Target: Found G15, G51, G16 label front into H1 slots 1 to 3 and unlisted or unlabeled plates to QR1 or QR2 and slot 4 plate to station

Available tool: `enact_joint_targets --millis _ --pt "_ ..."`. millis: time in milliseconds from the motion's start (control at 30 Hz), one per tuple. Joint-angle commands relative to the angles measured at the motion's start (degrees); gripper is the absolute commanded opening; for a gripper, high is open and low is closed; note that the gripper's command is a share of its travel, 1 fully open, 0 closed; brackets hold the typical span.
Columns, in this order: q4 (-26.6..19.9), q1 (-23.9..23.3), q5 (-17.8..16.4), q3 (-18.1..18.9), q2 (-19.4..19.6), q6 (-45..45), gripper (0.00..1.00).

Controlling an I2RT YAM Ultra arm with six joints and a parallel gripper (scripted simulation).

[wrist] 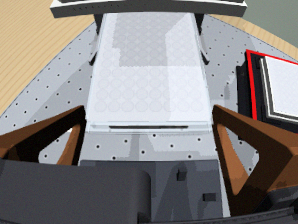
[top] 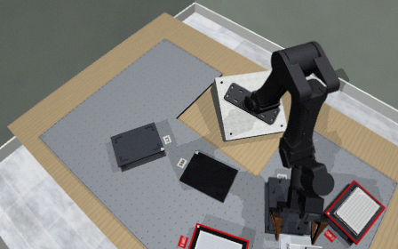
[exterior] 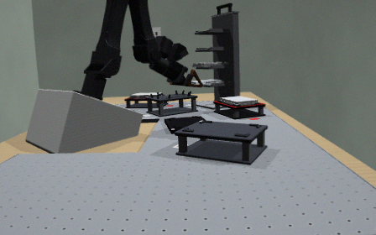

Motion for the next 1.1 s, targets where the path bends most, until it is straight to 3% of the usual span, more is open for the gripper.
enact_joint_targets --millis 0,33,1067 --pt "0.1 0.0 0.0 0.2 -0.3 0.0 1.00" --pt "-2.0 0.2 0.3 0.2 -2.4 0.0 1.00" --pt "0.2 5.4 5.3 -9.0 -8.9 0.9 1.00"
